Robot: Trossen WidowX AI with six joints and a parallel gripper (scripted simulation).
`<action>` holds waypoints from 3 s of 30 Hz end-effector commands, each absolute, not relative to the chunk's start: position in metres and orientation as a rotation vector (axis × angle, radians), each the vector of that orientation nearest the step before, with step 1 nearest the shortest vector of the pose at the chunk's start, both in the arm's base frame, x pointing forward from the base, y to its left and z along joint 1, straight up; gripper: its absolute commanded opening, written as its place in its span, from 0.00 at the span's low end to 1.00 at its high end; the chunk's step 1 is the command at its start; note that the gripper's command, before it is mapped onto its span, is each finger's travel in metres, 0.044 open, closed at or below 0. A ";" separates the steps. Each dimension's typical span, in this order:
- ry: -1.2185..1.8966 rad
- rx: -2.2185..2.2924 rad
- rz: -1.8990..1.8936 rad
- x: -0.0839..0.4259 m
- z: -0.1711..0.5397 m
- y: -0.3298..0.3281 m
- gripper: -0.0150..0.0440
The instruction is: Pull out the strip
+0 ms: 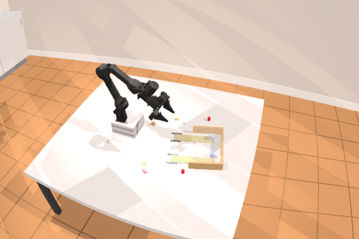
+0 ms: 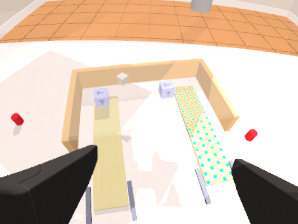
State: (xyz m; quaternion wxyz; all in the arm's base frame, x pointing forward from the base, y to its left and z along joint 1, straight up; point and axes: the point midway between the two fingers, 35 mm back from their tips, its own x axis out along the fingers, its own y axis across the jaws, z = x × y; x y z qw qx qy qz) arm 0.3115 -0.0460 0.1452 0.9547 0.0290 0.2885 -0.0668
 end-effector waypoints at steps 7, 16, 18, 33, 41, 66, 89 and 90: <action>0.752 0.030 -0.098 0.326 0.131 -0.038 0.71; 1.180 -0.028 0.004 0.358 0.085 -0.014 0.31; 1.274 -0.044 0.027 0.363 0.073 -0.008 0.25; 1.531 -0.096 0.093 0.377 0.035 0.016 0.25; 1.531 -0.096 0.093 0.379 0.021 0.016 0.25; 1.531 -0.096 0.093 0.378 -0.020 0.016 0.25; 1.532 -0.096 0.093 0.375 -0.032 0.016 0.25; 1.532 -0.096 0.093 0.375 -0.033 0.016 0.25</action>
